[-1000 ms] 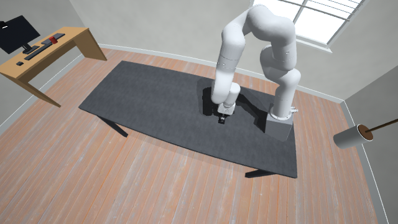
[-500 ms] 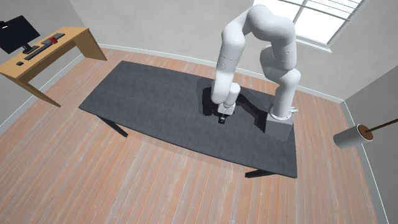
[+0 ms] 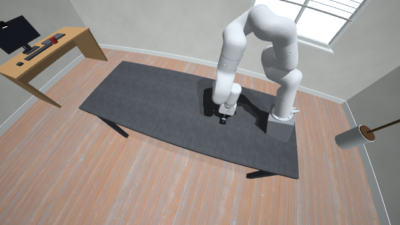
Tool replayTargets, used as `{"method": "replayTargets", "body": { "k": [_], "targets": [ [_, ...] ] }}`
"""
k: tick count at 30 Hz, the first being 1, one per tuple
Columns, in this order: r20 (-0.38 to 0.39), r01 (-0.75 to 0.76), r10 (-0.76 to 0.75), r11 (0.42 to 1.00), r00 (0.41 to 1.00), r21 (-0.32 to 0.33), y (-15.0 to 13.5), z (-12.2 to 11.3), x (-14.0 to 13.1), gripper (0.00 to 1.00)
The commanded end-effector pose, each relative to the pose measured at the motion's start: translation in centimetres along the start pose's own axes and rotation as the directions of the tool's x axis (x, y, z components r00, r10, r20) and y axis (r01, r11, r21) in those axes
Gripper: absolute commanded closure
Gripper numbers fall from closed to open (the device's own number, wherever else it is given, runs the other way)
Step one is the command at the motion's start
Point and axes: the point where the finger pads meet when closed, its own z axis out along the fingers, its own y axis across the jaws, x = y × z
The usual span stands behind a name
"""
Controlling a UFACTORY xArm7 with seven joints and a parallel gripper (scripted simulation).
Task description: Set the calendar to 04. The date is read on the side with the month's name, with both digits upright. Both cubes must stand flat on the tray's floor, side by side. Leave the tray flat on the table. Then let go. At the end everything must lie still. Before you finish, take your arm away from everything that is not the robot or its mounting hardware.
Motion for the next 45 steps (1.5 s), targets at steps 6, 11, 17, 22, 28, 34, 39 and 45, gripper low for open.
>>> {"method": "replayTargets", "body": {
  "k": [6, 11, 17, 22, 28, 34, 39, 45],
  "targets": [
    [0.001, 0.0, 0.0, 1.0, 1.0, 0.001, -0.1, 0.0, 0.0, 0.53],
    [0.001, 0.0, 0.0, 1.0, 1.0, 0.001, -0.1, 0.0, 0.0, 0.53],
    [0.001, 0.0, 0.0, 1.0, 1.0, 0.001, -0.1, -0.1, 0.0, 0.53],
    [0.0, 0.0, 0.0, 1.0, 1.0, 0.001, -0.1, -0.3, 0.0, 0.53],
    [0.0, 0.0, 0.0, 1.0, 1.0, 0.001, -0.1, -0.8, 0.0, 0.53],
    [0.001, 0.0, 0.0, 1.0, 1.0, 0.001, -0.1, -1.5, 0.0, 0.53],
    [0.001, 0.0, 0.0, 1.0, 1.0, 0.001, -0.1, -2.1, 0.0, 0.53],
    [0.001, 0.0, 0.0, 1.0, 1.0, 0.001, -0.1, -2.9, 0.0, 0.53]
  ]
}}
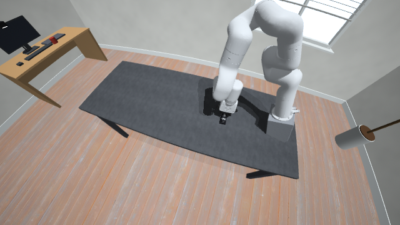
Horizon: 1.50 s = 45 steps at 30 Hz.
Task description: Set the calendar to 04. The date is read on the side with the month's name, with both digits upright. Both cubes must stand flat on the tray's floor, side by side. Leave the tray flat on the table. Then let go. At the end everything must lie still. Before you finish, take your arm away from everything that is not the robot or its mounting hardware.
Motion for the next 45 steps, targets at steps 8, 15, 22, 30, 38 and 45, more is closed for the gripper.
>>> {"method": "replayTargets", "body": {
  "k": [8, 15, 22, 30, 38, 45],
  "targets": [
    [-0.003, 0.0, 0.0, 1.0, 1.0, 0.003, -0.1, -1.6, 0.0, 0.53],
    [-0.003, 0.0, 0.0, 1.0, 1.0, 0.003, -0.1, -3.4, 0.0, 0.53],
    [-0.003, 0.0, 0.0, 1.0, 1.0, 0.003, -0.1, -5.1, 0.0, 0.53],
    [-0.003, 0.0, 0.0, 1.0, 1.0, 0.003, 0.0, -6.1, 0.0, 0.53],
    [-0.003, 0.0, 0.0, 1.0, 1.0, 0.004, 0.0, -6.5, 0.0, 0.53],
    [-0.003, 0.0, 0.0, 1.0, 1.0, 0.004, 0.0, -6.5, 0.0, 0.0]
  ]
}}
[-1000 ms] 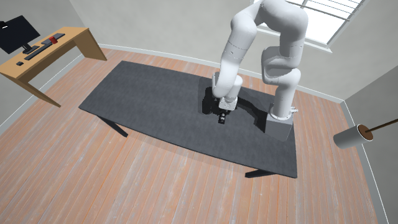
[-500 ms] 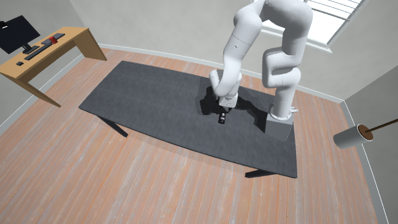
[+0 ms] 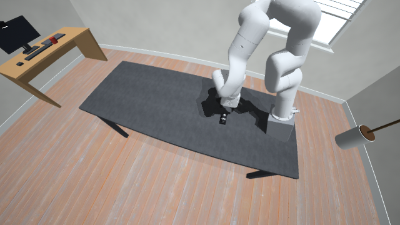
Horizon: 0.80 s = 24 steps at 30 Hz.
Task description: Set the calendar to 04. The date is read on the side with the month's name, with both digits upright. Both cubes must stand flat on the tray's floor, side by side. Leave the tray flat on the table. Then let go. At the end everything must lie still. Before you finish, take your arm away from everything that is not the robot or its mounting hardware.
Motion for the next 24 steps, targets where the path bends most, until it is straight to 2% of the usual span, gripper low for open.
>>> {"method": "replayTargets", "body": {
  "k": [1, 24],
  "targets": [
    [0.016, 0.001, -0.002, 1.0, 1.0, 0.027, 0.03, -0.05, 0.0, 0.0],
    [0.016, 0.001, -0.002, 1.0, 1.0, 0.027, 0.05, -0.62, 0.01, 0.0]
  ]
}}
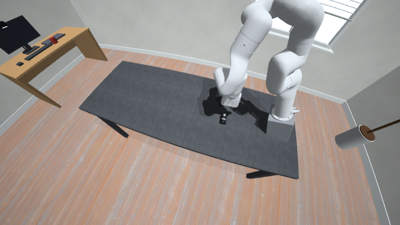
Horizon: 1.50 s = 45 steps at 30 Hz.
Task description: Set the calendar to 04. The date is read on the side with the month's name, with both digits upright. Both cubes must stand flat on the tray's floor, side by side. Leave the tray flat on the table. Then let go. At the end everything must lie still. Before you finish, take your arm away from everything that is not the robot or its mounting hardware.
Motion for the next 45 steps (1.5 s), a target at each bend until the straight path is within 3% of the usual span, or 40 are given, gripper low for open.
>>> {"method": "replayTargets", "body": {
  "k": [1, 6, 19, 45],
  "targets": [
    [0.001, 0.001, -0.001, 1.0, 1.0, 0.003, -0.1, -0.6, 0.0, 0.0],
    [0.001, 0.001, -0.001, 1.0, 1.0, 0.003, -0.1, -1.4, 0.0, 0.0],
    [0.002, 0.001, -0.001, 1.0, 1.0, 0.003, -0.1, -6.4, 0.0, 0.0],
    [0.002, 0.001, -0.001, 1.0, 1.0, 0.003, -0.1, -6.7, 0.0, 0.0]
  ]
}}
